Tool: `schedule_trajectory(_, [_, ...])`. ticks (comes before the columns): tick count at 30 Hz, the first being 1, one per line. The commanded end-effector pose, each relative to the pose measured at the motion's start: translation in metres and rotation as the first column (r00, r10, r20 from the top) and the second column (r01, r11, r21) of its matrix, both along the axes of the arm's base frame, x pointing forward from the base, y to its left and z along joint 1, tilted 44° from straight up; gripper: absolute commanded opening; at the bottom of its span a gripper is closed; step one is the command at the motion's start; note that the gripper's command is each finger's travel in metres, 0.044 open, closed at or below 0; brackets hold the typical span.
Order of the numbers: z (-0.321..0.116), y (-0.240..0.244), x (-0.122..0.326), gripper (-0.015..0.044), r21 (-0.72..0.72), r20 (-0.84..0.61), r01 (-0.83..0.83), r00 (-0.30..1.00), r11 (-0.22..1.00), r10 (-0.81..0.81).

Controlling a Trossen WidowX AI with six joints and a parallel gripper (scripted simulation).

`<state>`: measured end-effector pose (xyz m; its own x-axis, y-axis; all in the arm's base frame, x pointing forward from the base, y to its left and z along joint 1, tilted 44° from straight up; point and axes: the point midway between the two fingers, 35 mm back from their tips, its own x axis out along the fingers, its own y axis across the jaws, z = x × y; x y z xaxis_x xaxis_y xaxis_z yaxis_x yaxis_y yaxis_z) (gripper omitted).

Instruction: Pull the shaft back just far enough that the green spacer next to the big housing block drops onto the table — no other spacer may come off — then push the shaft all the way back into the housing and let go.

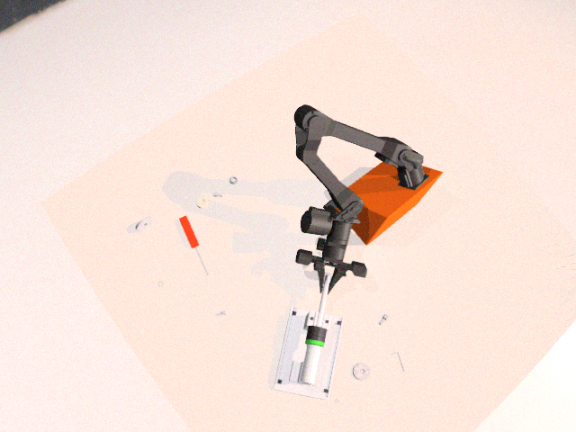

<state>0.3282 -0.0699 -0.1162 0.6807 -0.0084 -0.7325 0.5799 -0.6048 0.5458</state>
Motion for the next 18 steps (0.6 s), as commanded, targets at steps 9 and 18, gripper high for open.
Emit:
schedule_trajectory(9, [0.0008, -0.0009, -0.0016, 0.0, -0.003, -0.001, -0.003, 1.0, 1.0, 0.003])
schedule_trajectory(18, [0.0013, -0.0013, -0.0026, 0.0, -0.003, -0.001, -0.003, 1.0, 1.0, 0.003])
